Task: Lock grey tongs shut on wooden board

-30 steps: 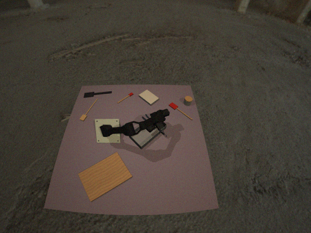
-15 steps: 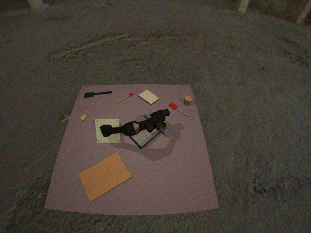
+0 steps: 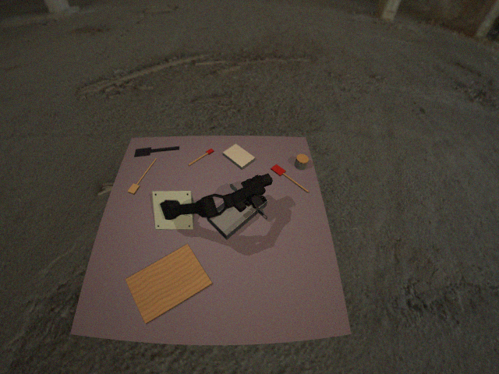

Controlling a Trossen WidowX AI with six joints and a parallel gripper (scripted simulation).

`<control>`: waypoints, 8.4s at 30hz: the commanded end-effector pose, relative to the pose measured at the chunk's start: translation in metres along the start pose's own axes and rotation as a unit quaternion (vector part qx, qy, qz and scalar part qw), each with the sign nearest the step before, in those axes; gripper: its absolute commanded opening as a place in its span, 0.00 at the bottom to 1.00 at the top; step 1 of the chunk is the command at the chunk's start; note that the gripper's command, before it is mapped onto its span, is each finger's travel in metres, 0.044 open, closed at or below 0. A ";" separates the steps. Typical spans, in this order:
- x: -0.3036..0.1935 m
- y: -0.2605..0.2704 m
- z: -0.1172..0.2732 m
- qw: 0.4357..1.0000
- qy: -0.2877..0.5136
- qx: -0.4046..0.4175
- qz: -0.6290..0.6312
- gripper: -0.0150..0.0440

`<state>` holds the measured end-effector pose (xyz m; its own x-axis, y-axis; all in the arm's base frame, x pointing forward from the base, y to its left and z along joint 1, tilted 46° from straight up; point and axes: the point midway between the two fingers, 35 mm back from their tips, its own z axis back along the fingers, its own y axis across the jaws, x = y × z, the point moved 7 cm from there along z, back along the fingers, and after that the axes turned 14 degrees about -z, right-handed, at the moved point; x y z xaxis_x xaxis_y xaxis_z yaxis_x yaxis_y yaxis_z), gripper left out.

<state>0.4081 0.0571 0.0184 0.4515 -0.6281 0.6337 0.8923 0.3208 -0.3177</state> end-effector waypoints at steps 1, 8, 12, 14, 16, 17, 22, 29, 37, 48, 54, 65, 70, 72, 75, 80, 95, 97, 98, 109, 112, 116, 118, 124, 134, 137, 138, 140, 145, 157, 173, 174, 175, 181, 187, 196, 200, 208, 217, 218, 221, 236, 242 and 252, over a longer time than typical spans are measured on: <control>-0.001 0.006 0.036 1.000 0.000 0.011 -0.001 0.00; -0.003 -0.001 0.120 1.000 -0.001 0.009 0.001 0.00; -0.003 -0.001 0.122 1.000 -0.001 0.008 0.001 0.00; -0.003 -0.001 0.122 1.000 -0.001 0.008 0.001 0.00; -0.003 -0.001 0.122 1.000 -0.001 0.008 0.001 0.00; -0.003 -0.001 0.122 1.000 -0.001 0.008 0.001 0.00; 0.000 -0.003 0.119 1.000 -0.001 0.006 0.008 0.00; 0.036 -0.022 0.122 0.998 0.003 0.008 0.056 0.00; 0.081 -0.053 0.123 0.993 0.007 0.012 0.121 0.00; 0.135 -0.105 0.123 0.977 0.005 0.015 0.213 0.00; 0.159 -0.137 0.123 0.965 0.003 0.014 0.262 0.00; 0.190 -0.197 0.121 0.937 -0.003 0.008 0.348 0.00; 0.200 -0.225 0.121 0.922 -0.006 0.004 0.386 0.00; 0.203 -0.237 0.121 0.916 -0.007 0.002 0.401 0.00; 0.205 -0.245 0.121 0.911 -0.008 0.000 0.412 0.00; 0.206 -0.246 0.120 0.911 -0.006 0.000 0.413 0.00; 0.229 -0.304 0.094 0.887 0.045 0.030 0.458 0.00; 0.231 -0.313 0.091 0.884 0.050 0.034 0.464 0.00; 0.232 -0.317 0.090 0.882 0.052 0.037 0.468 0.00; 0.237 -0.365 0.079 0.863 0.064 0.066 0.497 0.00; 0.237 -0.377 0.078 0.860 0.062 0.070 0.501 0.00; 0.237 -0.393 0.076 0.852 0.061 0.078 0.514 0.00; 0.236 -0.401 0.076 0.849 0.059 0.080 0.519 0.00; 0.233 -0.425 0.075 0.836 0.053 0.088 0.540 0.00; 0.225 -0.460 0.079 0.812 0.036 0.090 0.576 0.00; 0.221 -0.470 0.081 0.805 0.030 0.088 0.585 0.00; 0.220 -0.473 0.081 0.803 0.028 0.088 0.589 0.00; 0.218 -0.479 0.083 0.797 0.024 0.085 0.598 0.00; 0.211 -0.494 0.088 0.782 0.015 0.078 0.619 0.00; 0.193 -0.522 0.102 0.739 -0.004 0.046 0.673 0.00; 0.169 -0.545 0.127 0.662 -0.006 -0.018 0.749 0.00; 0.168 -0.545 0.127 0.659 -0.005 -0.020 0.752 0.00; 0.168 -0.545 0.128 0.658 -0.005 -0.021 0.752 0.00; 0.168 -0.545 0.128 0.658 -0.005 -0.021 0.752 0.00; 0.167 -0.545 0.126 0.663 0.002 -0.016 0.749 0.00; 0.156 -0.536 0.109 0.691 0.070 0.011 0.720 0.00; 0.151 -0.532 0.102 0.698 0.104 0.014 0.708 0.00; 0.143 -0.524 0.091 0.704 0.168 0.000 0.690 0.00; 0.137 -0.515 0.083 0.699 0.227 -0.048 0.676 0.00; 0.136 -0.514 0.082 0.698 0.233 -0.055 0.675 0.00; 0.135 -0.511 0.080 0.694 0.247 -0.080 0.672 0.00; 0.135 -0.493 0.077 0.663 0.257 -0.232 0.663 0.00; 0.137 -0.485 0.078 0.648 0.234 -0.304 0.658 0.00; 0.140 -0.472 0.082 0.625 0.180 -0.394 0.650 0.00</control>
<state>0.0470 -0.1255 0.3143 0.6389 -0.3447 -0.6877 -0.5552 0.4123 -0.7224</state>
